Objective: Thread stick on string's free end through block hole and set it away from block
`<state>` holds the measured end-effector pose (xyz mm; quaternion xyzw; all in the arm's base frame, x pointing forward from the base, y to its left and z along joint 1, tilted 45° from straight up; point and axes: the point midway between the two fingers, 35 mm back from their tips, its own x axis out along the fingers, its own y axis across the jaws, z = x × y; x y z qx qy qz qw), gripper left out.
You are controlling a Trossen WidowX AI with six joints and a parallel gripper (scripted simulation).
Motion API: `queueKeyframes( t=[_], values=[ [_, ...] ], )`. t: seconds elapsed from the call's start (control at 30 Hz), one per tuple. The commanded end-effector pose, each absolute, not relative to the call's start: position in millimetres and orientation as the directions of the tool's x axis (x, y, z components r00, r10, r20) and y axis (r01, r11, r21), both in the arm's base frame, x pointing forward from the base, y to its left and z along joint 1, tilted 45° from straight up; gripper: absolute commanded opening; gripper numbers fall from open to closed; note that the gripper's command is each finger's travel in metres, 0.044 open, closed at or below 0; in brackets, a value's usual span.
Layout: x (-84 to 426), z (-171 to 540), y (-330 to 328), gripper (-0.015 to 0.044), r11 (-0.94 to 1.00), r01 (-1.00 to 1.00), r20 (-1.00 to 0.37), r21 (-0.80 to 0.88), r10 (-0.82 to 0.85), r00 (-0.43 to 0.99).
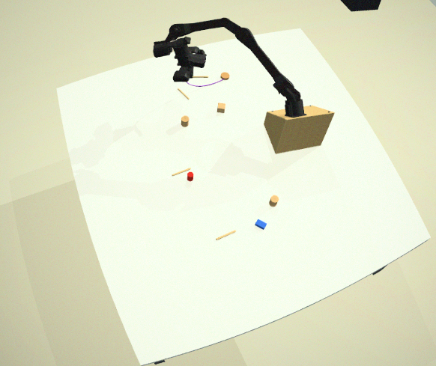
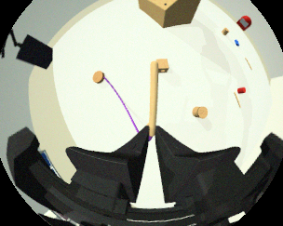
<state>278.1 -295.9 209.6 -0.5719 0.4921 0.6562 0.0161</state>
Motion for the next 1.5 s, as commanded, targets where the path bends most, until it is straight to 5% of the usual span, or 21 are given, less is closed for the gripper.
queueKeyframes(
  t=[0.0,0.73,1.47],
  values=[
    [278.1,208.1,-296.7,0.0,-0.442,-0.662,-0.768,0.605,-0.543,-0.34],
    [278.4,198.8,-304.9,0.0,0.205,-0.952,-0.77,0.227,-0.561,-0.304],
    [277.8,189.9,-312.7,0.0,0.708,-0.634,-0.768,-0.312,-0.58,-0.269]
  ],
)
